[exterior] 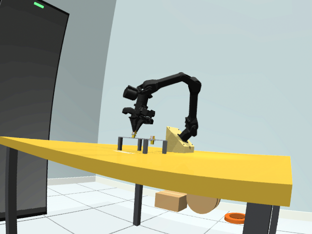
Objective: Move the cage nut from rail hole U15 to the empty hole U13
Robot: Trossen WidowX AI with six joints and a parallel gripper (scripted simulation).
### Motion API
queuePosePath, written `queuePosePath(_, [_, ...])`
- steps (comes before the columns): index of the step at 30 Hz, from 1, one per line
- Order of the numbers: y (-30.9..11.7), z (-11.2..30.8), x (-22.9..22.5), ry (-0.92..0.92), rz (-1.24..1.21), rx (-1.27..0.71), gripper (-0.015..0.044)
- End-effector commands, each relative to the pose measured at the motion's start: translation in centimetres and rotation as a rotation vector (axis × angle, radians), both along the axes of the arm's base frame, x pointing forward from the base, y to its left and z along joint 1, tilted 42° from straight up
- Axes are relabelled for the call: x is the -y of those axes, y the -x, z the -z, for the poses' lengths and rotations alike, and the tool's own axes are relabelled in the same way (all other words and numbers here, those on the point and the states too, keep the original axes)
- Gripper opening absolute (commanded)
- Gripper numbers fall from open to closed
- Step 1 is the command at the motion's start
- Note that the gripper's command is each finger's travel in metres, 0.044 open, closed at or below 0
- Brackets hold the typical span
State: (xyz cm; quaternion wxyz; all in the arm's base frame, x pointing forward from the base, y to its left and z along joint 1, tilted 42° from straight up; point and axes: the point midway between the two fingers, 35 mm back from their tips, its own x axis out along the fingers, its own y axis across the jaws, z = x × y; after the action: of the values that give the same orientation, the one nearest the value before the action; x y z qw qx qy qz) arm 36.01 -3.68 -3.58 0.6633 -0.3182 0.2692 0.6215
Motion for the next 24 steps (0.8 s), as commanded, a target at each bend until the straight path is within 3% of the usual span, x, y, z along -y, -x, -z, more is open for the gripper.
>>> queuePosePath(1, [0.02, 0.01, 0.07, 0.003, -0.005, -0.001, 0.0031])
queuePosePath(24, [-0.04, -0.31, 0.34, 0.004, -0.005, -0.002, 0.0031])
